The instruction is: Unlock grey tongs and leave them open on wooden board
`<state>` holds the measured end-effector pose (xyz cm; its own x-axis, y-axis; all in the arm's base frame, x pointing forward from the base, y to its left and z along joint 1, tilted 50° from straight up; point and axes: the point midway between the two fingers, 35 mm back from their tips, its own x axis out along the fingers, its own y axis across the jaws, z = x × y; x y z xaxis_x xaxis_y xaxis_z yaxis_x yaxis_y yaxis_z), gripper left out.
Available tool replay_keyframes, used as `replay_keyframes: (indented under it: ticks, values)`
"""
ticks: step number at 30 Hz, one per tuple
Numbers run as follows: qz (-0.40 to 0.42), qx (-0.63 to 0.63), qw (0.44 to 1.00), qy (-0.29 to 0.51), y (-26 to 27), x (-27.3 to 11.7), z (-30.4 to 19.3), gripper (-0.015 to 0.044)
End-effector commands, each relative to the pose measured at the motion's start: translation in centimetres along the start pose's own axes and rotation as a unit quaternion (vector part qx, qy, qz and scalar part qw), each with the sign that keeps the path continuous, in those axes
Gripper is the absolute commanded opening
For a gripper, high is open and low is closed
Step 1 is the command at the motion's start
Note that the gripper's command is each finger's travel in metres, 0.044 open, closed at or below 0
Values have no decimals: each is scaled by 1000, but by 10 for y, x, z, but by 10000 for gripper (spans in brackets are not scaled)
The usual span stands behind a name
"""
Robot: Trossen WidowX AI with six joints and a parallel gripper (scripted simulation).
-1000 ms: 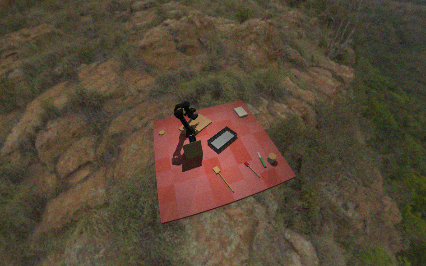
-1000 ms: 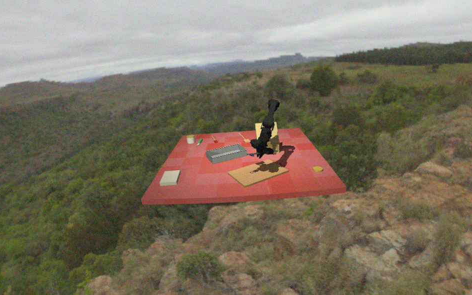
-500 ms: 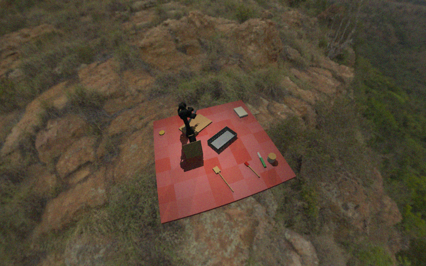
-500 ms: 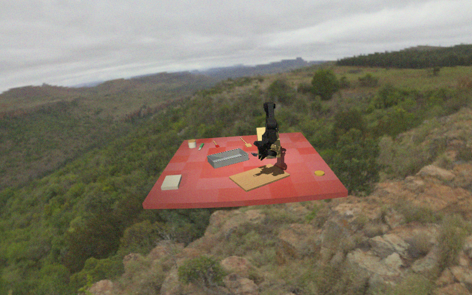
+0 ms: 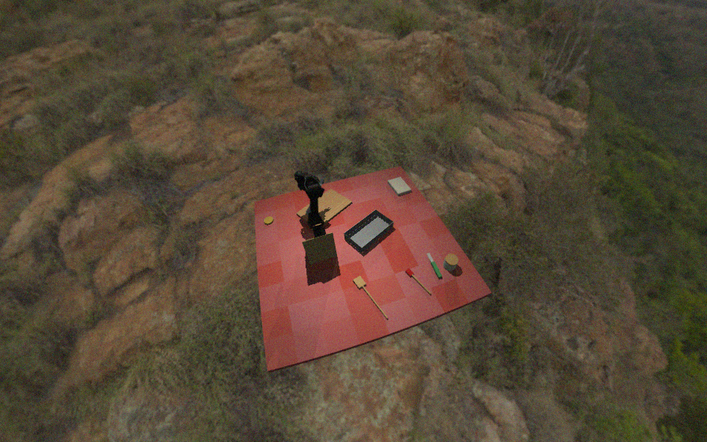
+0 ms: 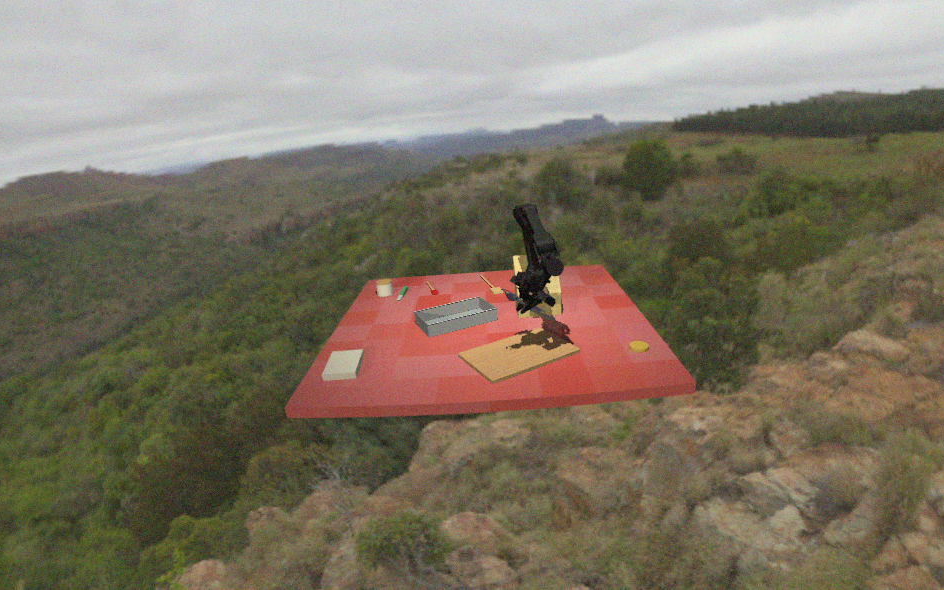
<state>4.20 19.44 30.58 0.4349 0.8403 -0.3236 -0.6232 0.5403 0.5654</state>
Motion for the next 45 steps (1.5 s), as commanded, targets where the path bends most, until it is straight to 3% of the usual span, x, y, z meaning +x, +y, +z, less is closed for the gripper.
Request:
replay_keyframes:
  ticks: [1,13,45]
  values:
    - [7,21,999,-29,-2,-7,6,-150]
    - [26,78,992,-98,-10,-22,19,-150]
    - [26,79,992,-98,-10,-22,19,-150]
